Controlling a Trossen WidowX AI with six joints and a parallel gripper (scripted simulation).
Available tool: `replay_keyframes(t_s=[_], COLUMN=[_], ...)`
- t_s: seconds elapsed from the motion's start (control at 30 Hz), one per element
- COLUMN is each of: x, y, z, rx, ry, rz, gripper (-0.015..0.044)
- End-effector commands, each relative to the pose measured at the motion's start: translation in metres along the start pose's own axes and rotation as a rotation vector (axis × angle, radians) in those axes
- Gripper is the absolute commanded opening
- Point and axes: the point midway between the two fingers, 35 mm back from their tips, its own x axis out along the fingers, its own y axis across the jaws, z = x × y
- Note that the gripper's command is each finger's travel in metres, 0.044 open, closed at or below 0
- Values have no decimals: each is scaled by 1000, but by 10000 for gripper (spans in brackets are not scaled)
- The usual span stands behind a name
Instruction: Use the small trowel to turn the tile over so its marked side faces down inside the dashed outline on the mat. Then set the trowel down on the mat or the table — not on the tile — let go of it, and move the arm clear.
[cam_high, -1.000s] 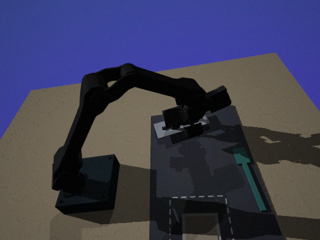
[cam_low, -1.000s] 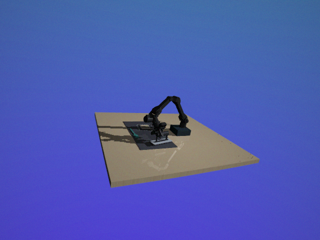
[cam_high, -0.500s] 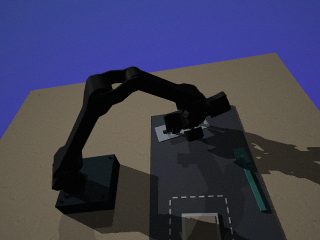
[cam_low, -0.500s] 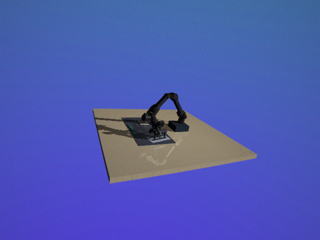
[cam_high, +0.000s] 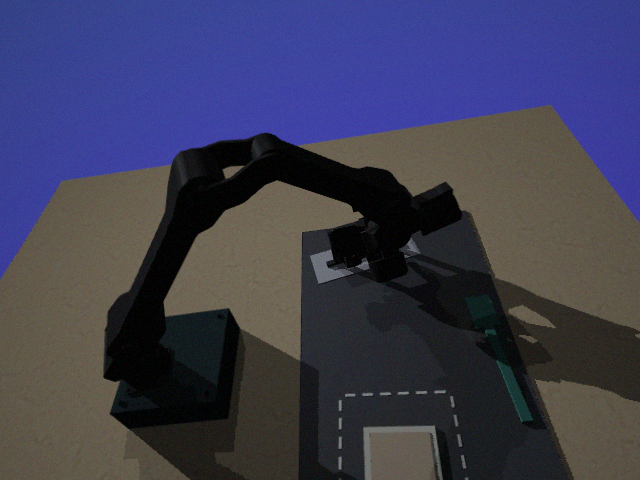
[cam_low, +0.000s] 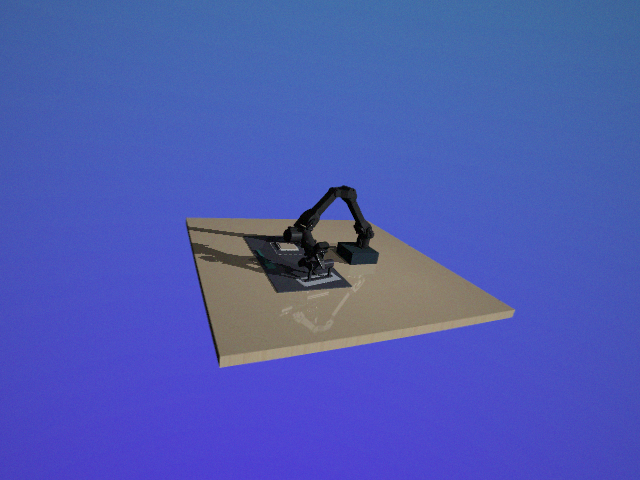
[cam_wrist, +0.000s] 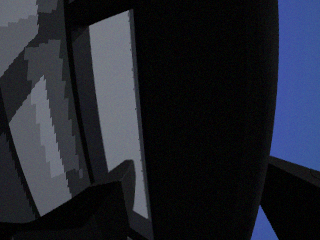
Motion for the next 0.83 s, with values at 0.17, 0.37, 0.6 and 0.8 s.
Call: replay_keyframes(t_s=[0.17,0.37,0.6,0.8], x=[-4,-44,-62,-108], y=[-1,0,-1,-54], z=[-1,-1,1,45], rx=[0,25,36,43], ry=[2,10,12,15], rz=[-5,3,5,7], gripper=[300,300,300,300])
